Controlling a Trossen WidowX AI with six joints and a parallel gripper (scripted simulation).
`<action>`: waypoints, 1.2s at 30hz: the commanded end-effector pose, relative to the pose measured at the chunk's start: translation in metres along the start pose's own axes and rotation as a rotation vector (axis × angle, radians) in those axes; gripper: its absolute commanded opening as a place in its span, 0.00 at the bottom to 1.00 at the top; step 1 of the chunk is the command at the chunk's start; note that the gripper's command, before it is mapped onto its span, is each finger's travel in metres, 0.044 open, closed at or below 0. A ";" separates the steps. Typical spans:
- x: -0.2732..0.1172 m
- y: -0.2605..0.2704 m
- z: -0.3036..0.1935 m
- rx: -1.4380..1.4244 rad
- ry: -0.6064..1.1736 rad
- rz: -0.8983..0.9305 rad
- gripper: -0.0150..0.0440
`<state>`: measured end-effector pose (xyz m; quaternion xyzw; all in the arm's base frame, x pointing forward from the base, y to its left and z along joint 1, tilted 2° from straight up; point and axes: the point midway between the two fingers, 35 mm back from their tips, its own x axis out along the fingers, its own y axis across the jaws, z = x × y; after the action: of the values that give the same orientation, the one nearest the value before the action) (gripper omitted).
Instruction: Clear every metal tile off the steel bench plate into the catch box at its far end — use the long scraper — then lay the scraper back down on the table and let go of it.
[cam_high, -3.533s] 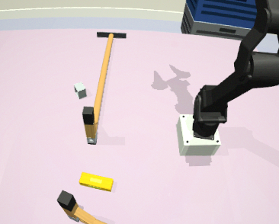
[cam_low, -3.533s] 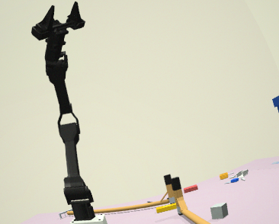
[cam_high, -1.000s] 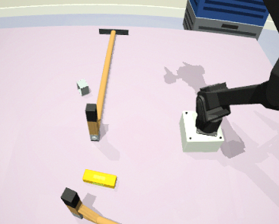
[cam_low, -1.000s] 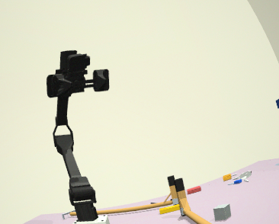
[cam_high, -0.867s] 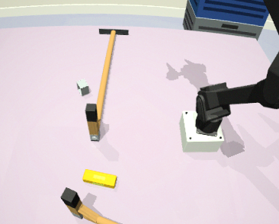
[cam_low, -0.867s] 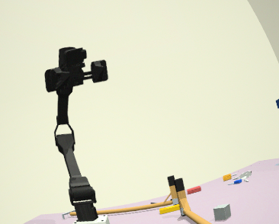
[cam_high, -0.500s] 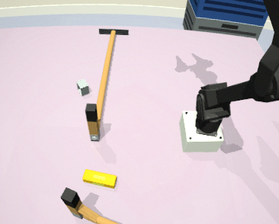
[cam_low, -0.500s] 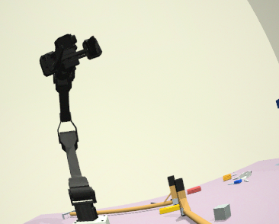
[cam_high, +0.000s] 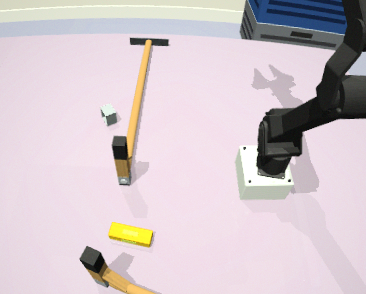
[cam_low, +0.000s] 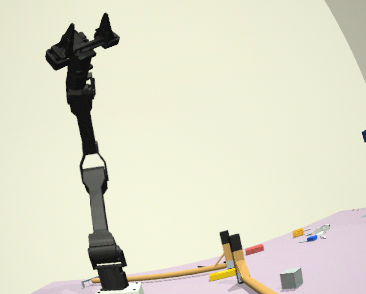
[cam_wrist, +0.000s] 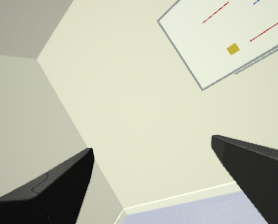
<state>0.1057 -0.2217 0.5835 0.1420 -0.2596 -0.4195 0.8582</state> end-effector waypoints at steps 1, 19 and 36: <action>0.003 0.007 0.019 0.026 -0.064 0.041 1.00; -0.011 0.050 0.105 0.081 -0.345 0.305 1.00; -0.045 0.098 0.148 0.018 -0.457 0.591 1.00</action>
<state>0.0624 -0.1365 0.7323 -0.0176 -0.4793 -0.1885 0.8570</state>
